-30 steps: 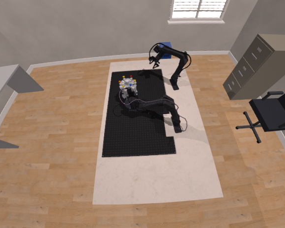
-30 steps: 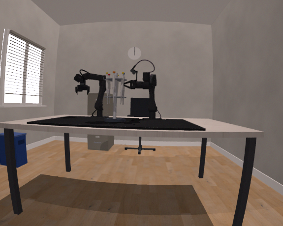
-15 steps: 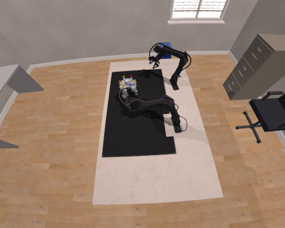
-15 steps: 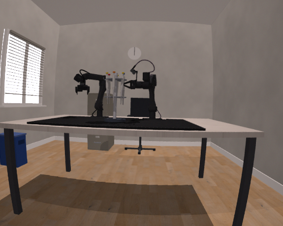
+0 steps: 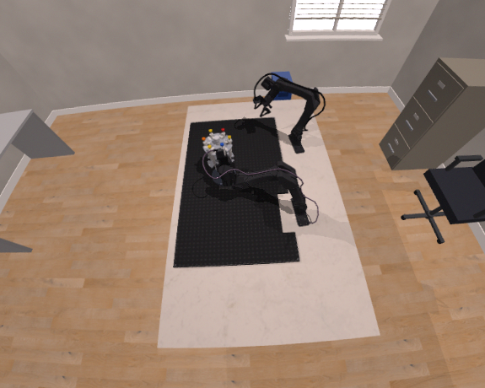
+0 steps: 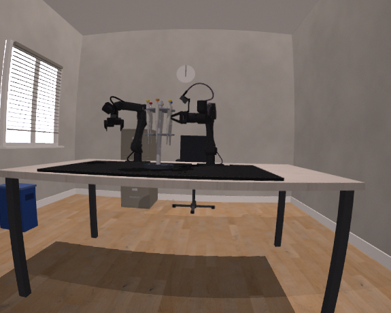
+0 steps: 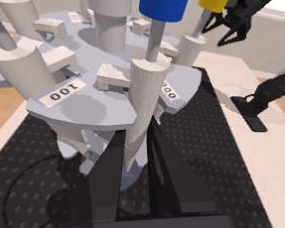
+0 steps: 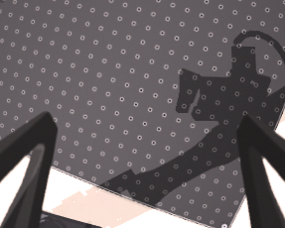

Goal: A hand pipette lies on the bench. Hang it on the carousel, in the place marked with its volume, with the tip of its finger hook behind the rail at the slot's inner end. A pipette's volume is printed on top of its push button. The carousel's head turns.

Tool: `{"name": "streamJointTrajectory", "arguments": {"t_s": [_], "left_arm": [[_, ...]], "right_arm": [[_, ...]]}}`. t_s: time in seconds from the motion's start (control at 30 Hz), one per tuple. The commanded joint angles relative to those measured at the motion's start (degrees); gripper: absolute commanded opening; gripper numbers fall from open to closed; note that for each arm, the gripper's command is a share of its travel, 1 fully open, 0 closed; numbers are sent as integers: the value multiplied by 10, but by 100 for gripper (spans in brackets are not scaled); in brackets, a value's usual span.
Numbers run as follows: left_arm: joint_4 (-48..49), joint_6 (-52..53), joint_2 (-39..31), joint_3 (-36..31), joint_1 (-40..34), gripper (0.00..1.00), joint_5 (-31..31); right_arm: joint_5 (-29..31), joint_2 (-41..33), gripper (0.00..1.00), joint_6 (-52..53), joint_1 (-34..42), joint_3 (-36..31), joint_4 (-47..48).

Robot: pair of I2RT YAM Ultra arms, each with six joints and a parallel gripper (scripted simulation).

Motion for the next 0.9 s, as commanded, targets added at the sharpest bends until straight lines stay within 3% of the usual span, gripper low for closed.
{"name": "streamJointTrajectory", "arguments": {"t_s": [0.0, 0.87], "left_arm": [[17, 1, -1, -6, -2, 12, 8], [23, -2, -4, -2, -3, 12, 7]], "right_arm": [[-13, -4, 100, -4, -6, 7, 14], [-13, -4, 100, -4, -6, 7, 14]]}}
